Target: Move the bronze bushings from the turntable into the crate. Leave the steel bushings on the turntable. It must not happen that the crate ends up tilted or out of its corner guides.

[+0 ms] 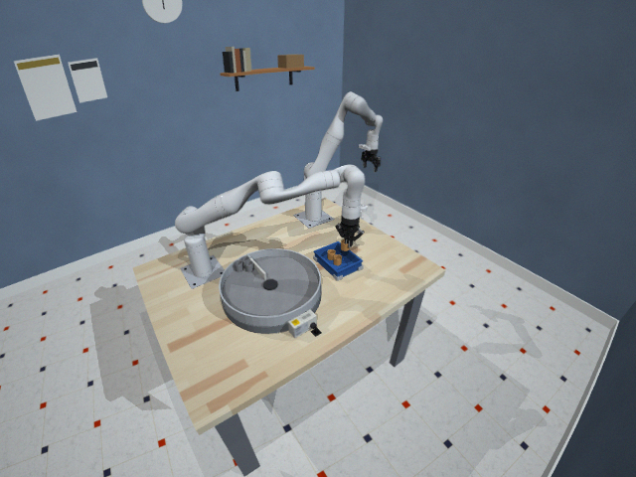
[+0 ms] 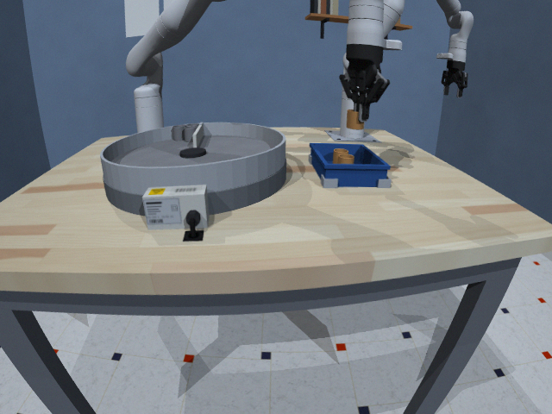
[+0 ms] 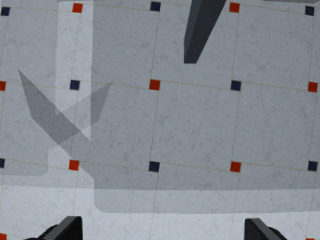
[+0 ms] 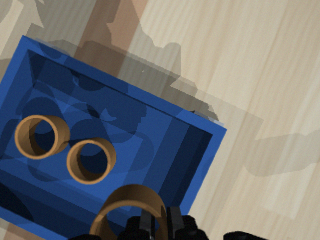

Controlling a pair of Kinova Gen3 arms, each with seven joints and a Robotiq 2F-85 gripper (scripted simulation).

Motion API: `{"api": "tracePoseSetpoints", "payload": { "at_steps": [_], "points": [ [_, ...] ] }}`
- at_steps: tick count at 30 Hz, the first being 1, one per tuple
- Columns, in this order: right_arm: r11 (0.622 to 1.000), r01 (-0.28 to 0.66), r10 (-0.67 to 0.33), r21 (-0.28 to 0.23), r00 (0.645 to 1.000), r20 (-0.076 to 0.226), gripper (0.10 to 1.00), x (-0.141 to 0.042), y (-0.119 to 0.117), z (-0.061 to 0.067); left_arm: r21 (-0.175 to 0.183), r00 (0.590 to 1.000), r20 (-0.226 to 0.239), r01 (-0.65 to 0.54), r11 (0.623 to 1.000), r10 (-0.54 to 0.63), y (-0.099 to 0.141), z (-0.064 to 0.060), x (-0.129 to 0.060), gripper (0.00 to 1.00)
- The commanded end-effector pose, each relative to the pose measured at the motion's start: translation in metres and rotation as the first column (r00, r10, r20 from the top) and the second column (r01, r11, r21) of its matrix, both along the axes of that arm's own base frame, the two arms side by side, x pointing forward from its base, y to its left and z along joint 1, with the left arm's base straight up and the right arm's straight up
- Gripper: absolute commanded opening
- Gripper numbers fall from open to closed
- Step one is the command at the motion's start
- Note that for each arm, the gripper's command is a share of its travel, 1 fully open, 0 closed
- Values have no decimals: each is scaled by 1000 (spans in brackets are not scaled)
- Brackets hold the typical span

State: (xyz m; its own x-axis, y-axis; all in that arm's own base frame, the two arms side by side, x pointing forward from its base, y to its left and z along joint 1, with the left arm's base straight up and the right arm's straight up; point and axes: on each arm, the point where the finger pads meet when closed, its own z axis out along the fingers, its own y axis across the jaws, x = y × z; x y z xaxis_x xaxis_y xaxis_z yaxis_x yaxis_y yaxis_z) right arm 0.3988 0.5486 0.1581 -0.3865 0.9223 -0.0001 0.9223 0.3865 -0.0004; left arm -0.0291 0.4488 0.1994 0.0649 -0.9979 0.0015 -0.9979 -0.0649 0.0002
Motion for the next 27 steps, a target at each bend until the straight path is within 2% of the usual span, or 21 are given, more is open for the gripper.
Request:
{"api": "tracePoseSetpoints", "payload": {
  "at_steps": [1,19,24,26,27],
  "points": [
    [1000,0,0,2,1000,2,99,0,0,2,2,1000,0,0,1000,0,0,1,0,1000],
    [1000,0,0,2,1000,2,99,0,0,1,2,1000,0,0,1000,0,0,1,0,1000],
    [1000,0,0,2,1000,1,99,0,1,-11,2,1000,0,0,1000,0,0,1,0,1000],
    [1000,0,0,2,1000,1,99,0,1,-11,2,1000,0,0,1000,0,0,1,0,1000],
    [1000,0,0,2,1000,1,99,0,1,-16,2,1000,0,0,1000,0,0,1,0,1000]
  ]
}}
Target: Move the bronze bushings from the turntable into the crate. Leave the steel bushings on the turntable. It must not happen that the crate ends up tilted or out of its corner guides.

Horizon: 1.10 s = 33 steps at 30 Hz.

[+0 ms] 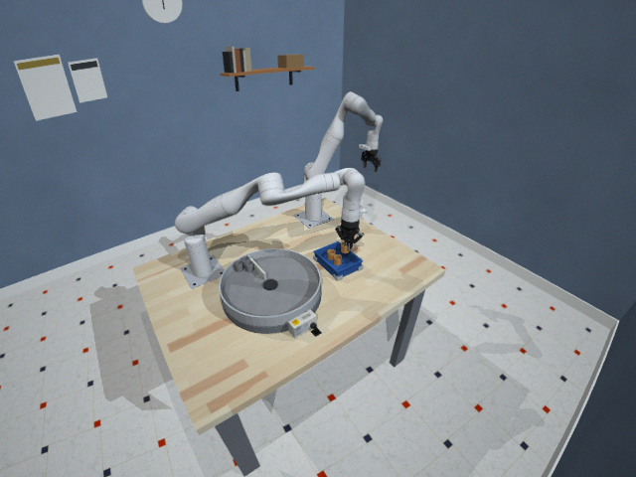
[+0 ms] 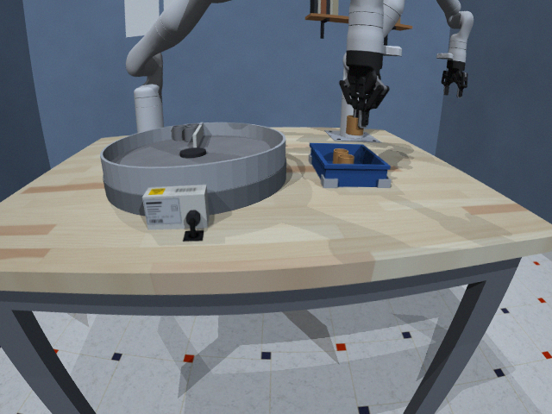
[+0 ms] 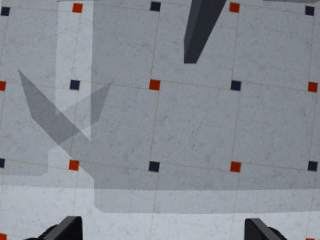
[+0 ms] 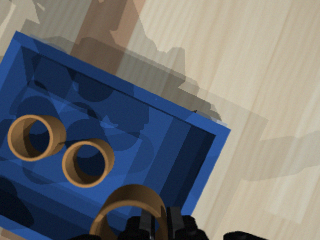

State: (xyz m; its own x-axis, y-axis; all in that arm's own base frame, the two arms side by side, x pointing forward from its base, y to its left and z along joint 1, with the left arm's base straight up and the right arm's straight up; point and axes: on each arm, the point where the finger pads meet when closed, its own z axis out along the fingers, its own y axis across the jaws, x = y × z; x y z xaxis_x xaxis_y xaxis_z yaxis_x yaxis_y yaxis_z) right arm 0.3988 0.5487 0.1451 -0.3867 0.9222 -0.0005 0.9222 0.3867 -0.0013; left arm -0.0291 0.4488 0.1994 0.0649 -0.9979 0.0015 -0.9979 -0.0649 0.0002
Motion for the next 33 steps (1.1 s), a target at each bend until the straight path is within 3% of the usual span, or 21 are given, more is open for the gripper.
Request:
{"api": "tracePoseSetpoints", "payload": {
  "at_steps": [1,6,10,33],
  "points": [
    [1000,0,0,3,1000,2,99,0,1,-9,2,1000,0,0,1000,0,0,1,0,1000],
    [1000,0,0,3,1000,2,99,1,1,-37,2,1000,0,0,1000,0,0,1,0,1000],
    [1000,0,0,3,1000,2,99,1,1,-51,2,1000,0,0,1000,0,0,1,0,1000],
    [1000,0,0,3,1000,2,99,1,1,-52,2,1000,0,0,1000,0,0,1,0,1000]
  ]
}}
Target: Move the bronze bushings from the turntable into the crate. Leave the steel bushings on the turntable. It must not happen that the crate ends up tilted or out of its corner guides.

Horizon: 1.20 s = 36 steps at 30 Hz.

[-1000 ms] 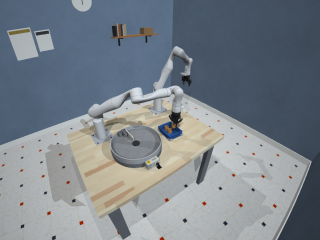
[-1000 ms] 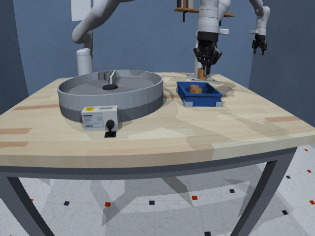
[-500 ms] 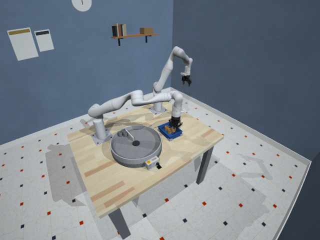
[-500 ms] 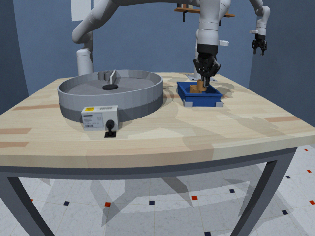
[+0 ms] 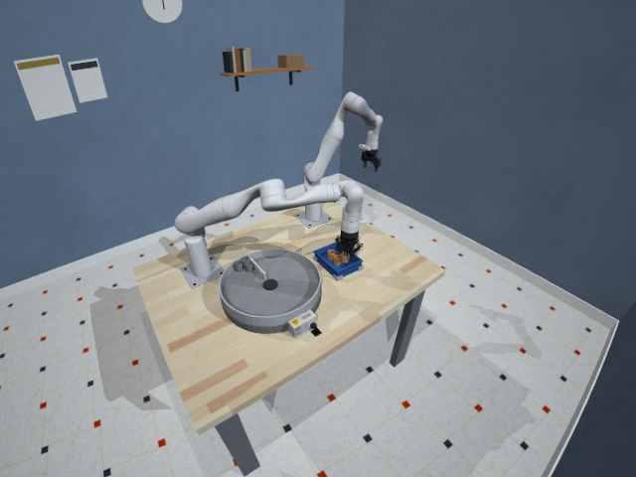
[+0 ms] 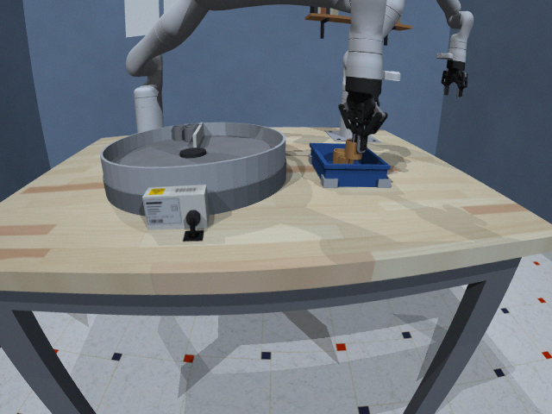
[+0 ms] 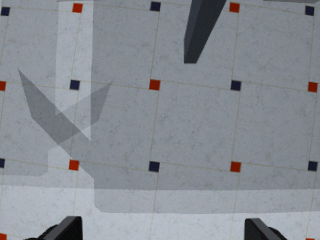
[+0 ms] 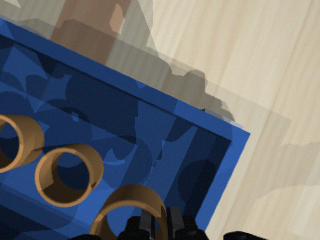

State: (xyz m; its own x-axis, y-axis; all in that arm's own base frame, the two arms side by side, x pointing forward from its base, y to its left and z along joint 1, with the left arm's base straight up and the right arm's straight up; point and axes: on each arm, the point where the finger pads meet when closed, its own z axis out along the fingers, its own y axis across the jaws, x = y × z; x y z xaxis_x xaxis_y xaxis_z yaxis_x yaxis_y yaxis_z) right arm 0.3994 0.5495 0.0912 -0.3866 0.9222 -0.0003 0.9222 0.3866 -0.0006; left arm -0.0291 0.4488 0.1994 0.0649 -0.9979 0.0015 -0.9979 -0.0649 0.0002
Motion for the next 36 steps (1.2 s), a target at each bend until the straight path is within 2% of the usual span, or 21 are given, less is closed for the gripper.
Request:
{"api": "tracePoseSetpoints", "payload": {
  "at_steps": [1,22,36],
  "points": [
    [1000,0,0,2,1000,2,99,0,0,2,2,1000,0,0,1000,0,0,1,0,1000],
    [1000,0,0,2,1000,2,99,0,0,1,2,1000,0,0,1000,0,0,1,0,1000],
    [1000,0,0,2,1000,2,99,0,1,-12,2,1000,0,0,1000,0,0,1,0,1000]
  ]
}}
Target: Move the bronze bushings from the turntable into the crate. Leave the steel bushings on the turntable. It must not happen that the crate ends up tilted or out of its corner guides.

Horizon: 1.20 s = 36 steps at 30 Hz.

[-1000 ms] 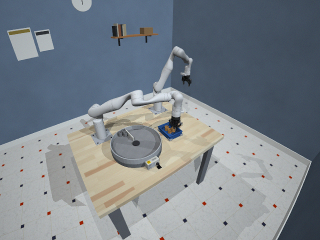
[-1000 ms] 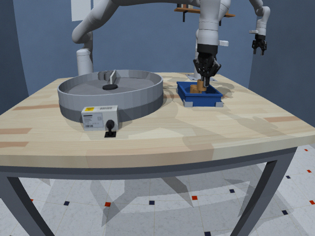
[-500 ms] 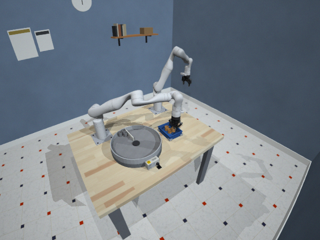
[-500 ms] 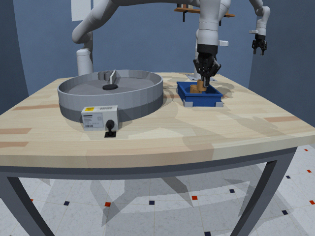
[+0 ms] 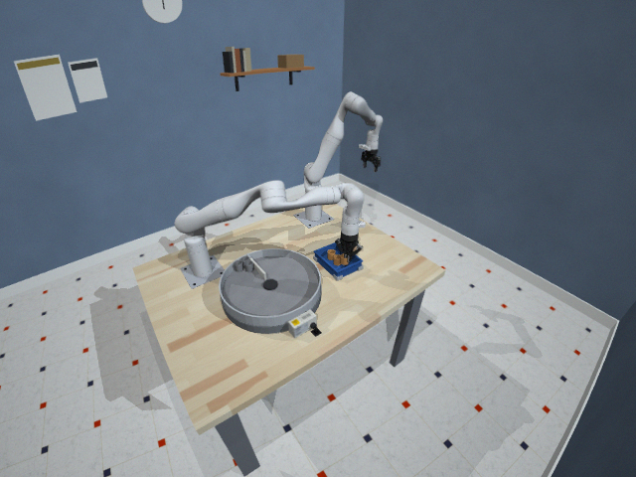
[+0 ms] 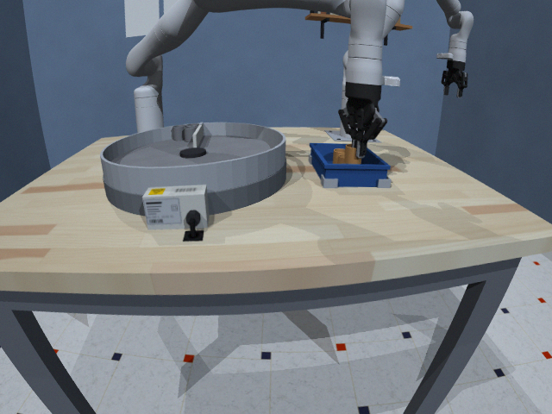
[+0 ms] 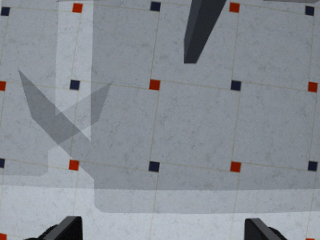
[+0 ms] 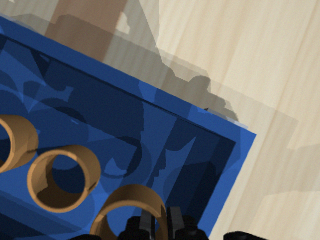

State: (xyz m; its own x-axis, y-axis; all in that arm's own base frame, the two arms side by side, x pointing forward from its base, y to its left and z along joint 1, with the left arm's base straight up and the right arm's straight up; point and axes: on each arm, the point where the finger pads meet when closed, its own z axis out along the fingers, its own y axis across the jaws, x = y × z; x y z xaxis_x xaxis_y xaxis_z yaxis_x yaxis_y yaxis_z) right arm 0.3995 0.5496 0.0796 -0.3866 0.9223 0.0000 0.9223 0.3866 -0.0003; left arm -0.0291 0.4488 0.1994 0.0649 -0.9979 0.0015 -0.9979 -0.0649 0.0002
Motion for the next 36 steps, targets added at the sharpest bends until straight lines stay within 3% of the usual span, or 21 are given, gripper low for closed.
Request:
{"api": "tracePoseSetpoints", "payload": {
  "at_steps": [1,13,36],
  "points": [
    [1000,0,0,2,1000,1,99,0,0,-3,2,1000,0,0,1000,0,0,1,0,1000],
    [1000,0,0,2,1000,1,99,0,0,-23,2,1000,0,0,1000,0,0,1,0,1000],
    [1000,0,0,2,1000,1,99,0,0,-29,2,1000,0,0,1000,0,0,1,0,1000]
  ]
}}
